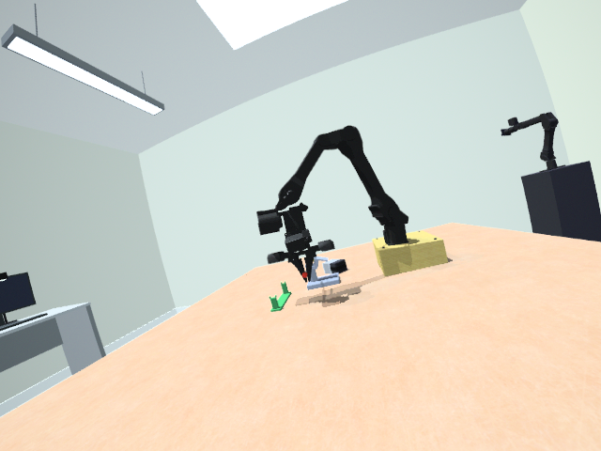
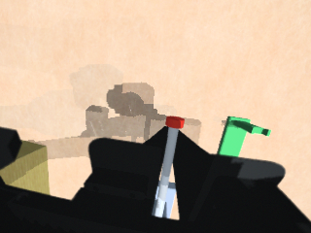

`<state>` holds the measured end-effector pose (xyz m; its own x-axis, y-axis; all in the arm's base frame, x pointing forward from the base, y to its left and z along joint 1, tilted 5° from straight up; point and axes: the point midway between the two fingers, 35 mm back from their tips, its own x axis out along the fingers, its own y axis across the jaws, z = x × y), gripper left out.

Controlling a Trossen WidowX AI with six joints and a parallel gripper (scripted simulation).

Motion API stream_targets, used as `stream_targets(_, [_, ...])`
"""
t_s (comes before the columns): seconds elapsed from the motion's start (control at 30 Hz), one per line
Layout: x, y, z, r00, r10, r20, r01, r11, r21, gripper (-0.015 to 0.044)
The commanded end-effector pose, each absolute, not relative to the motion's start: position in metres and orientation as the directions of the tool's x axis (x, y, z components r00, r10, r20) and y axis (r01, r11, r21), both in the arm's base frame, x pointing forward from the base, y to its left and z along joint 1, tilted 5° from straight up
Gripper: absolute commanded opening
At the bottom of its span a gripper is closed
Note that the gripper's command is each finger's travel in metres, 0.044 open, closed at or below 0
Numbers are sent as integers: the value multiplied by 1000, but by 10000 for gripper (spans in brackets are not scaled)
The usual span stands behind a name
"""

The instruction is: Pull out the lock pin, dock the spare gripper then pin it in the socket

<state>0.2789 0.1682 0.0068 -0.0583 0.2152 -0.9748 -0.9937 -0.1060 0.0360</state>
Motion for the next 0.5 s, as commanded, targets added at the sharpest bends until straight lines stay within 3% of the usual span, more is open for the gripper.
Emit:
stream_targets(0.0, [279, 171, 8, -57, 209, -976, -994, -101, 36, 0])
stream_targets(0.47, [279, 180, 14, -58, 208, -976, -994, -102, 38, 0])
